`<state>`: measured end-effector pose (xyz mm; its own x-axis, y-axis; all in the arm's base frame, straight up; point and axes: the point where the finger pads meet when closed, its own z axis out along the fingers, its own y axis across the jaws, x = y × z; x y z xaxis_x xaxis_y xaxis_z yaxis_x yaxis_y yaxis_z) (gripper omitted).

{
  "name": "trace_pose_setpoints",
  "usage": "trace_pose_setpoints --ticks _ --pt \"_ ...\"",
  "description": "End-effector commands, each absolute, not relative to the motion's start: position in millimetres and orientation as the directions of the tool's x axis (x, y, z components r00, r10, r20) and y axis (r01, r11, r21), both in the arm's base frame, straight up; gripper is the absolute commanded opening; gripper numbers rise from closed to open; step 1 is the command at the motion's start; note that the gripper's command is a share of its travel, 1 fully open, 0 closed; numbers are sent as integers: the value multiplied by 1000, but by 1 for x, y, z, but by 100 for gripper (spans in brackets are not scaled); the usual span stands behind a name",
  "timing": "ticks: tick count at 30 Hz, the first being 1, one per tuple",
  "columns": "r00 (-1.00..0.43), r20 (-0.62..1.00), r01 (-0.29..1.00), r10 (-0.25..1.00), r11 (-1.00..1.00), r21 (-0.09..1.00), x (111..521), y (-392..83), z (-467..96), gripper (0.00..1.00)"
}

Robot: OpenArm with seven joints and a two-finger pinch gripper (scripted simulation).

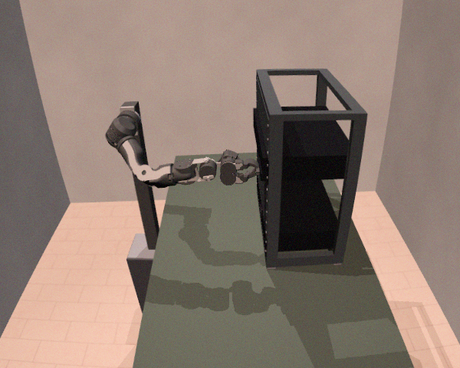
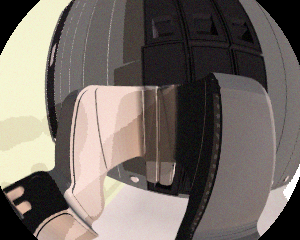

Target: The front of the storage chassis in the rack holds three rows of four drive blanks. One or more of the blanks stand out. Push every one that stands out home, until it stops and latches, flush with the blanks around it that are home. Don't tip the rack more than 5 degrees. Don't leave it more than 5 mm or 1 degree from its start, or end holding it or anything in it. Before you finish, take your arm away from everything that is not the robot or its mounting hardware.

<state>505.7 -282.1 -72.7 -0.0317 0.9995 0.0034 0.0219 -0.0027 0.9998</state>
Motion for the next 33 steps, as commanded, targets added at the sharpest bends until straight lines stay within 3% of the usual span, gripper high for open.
trace_pose_setpoints --ticks 1,33 --pt "-57 6 4 998 -6 1000 508 -274 -66 0" --pt "-57 6 4 998 -6 1000 511 -272 -65 0"
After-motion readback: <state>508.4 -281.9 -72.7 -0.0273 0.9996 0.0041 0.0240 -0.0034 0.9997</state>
